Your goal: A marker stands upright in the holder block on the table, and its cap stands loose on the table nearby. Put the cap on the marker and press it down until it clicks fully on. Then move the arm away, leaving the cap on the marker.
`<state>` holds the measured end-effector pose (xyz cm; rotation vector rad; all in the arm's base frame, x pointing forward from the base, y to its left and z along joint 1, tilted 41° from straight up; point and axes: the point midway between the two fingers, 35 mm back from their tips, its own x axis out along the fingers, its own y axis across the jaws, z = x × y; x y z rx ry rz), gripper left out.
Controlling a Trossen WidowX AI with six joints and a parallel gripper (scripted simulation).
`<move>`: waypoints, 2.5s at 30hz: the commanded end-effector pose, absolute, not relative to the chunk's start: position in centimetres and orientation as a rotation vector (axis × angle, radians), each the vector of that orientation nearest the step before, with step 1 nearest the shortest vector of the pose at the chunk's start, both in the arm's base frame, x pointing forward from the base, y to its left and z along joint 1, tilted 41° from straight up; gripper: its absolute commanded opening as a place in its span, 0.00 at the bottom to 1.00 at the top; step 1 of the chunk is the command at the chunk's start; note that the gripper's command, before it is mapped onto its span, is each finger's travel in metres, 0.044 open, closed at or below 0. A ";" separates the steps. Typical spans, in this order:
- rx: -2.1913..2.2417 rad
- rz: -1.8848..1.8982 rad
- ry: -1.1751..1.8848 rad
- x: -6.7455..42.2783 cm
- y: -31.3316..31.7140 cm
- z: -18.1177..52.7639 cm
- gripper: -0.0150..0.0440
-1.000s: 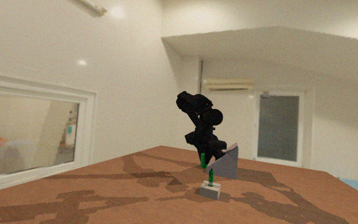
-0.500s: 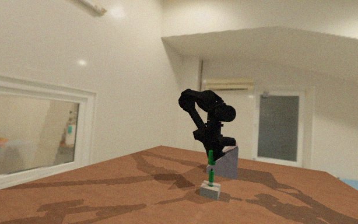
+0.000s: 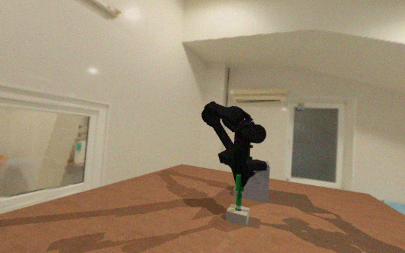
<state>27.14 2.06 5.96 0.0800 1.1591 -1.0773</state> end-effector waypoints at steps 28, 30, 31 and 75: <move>0.068 -1.077 1.159 27.0 -0.8 2.6 0.25; 0.068 -1.077 1.159 27.0 -0.8 2.6 0.25; 0.068 -1.077 1.159 27.0 -0.8 2.6 0.25; -0.473 -0.623 1.477 26.7 3.6 7.4 0.38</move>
